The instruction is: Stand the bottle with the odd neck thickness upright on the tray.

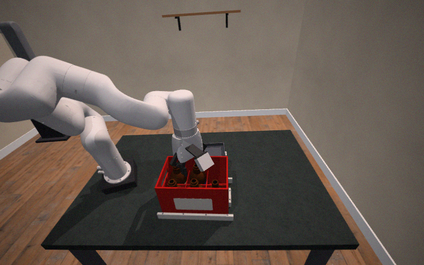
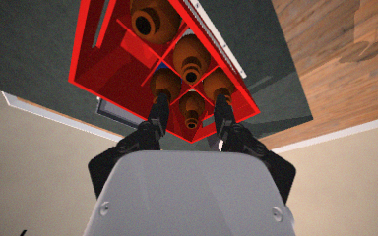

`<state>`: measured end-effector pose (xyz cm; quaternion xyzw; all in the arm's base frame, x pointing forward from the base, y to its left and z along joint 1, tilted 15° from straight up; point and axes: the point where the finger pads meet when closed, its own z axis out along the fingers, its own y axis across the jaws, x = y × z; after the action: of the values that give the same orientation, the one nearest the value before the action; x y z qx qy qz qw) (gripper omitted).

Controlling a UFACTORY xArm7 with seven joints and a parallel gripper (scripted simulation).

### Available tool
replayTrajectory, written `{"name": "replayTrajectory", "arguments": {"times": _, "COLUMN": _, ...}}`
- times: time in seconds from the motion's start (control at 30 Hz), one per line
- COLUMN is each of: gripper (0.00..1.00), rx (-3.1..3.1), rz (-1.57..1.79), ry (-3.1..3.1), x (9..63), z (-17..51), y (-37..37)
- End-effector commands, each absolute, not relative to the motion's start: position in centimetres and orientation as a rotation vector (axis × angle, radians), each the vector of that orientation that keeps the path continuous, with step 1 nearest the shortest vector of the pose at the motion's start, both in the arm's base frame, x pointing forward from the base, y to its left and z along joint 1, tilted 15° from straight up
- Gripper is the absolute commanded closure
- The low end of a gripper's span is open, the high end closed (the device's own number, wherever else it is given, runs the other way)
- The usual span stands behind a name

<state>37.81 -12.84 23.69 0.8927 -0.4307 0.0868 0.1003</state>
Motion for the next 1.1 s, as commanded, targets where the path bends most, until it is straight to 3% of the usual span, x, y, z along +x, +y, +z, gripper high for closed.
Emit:
{"name": "replayTrajectory", "arguments": {"times": 0.0, "gripper": 0.35, "rx": 2.639, "rz": 0.262, "ry": -1.272, "x": 37.9, "z": 23.5, "y": -12.9}}
{"name": "replayTrajectory", "arguments": {"times": 1.07, "gripper": 0.35, "rx": 2.639, "rz": 0.262, "ry": -1.272, "x": 38.2, "z": 20.3, "y": -13.7}}
